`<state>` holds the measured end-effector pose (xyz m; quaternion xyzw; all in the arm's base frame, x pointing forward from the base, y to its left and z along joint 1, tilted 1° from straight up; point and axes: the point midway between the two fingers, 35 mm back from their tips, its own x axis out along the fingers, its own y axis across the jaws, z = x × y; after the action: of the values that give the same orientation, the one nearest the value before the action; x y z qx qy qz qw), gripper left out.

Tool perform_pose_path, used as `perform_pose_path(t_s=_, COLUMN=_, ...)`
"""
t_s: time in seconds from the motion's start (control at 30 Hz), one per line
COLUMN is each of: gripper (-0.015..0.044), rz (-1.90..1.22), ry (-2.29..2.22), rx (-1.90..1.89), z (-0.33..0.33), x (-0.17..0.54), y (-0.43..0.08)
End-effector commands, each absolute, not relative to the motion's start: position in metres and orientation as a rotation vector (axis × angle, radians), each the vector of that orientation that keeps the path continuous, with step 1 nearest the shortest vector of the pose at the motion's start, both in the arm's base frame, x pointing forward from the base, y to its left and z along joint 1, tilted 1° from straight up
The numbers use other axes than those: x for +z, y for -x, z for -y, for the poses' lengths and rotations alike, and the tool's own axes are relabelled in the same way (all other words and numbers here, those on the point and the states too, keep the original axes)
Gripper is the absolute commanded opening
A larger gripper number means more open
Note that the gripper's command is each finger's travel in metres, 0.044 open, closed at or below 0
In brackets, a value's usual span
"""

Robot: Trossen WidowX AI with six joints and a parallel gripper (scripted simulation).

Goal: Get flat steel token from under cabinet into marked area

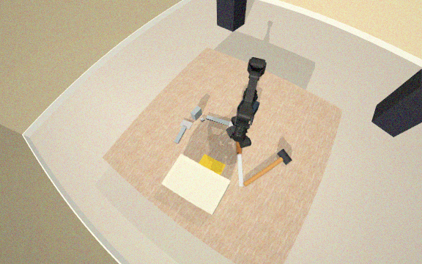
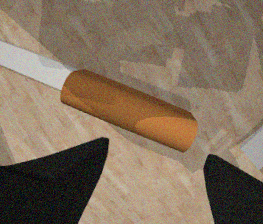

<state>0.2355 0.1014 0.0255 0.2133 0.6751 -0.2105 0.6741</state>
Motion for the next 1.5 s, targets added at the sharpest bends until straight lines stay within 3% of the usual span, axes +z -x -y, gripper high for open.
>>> perform_pose_path(t_s=0.0, gripper=0.0270, rz=-1.527, ry=-0.456, rx=-0.447, z=-0.1016, x=0.0258, y=-0.2354)
perform_pose_path(t_s=1.47, gripper=0.0270, rz=-1.566, ry=-0.187, rx=-0.178, z=-0.1015, x=0.0258, y=-0.2355)
